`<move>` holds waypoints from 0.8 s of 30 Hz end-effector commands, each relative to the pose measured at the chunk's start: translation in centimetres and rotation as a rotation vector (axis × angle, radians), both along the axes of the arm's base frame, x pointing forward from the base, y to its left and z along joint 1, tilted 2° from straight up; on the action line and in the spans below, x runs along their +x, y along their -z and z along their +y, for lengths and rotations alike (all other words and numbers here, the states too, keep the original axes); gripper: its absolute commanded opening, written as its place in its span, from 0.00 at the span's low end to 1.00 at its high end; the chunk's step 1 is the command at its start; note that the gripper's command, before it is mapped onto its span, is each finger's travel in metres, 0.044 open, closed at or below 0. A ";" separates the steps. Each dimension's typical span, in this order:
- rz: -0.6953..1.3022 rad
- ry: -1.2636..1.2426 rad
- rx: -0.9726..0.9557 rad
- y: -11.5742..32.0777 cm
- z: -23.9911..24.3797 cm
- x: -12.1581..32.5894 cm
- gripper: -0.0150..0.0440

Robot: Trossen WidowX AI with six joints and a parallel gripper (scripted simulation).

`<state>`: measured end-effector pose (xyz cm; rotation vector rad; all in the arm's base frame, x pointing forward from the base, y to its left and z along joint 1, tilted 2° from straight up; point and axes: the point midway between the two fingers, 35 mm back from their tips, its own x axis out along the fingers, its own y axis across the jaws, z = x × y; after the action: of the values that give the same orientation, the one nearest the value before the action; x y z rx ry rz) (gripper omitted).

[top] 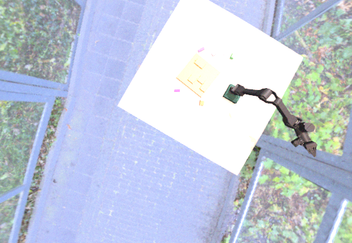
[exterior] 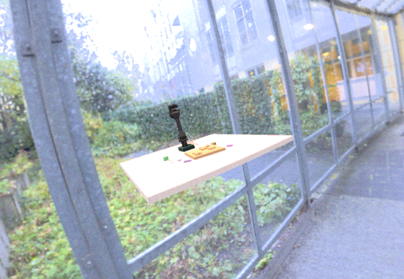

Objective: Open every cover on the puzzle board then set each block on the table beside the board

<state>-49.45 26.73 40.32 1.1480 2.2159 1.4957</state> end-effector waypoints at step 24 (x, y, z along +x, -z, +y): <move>-0.227 0.201 0.018 3.0 10.0 6.4 0.25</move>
<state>-44.22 35.49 37.42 1.1190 1.9276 1.4782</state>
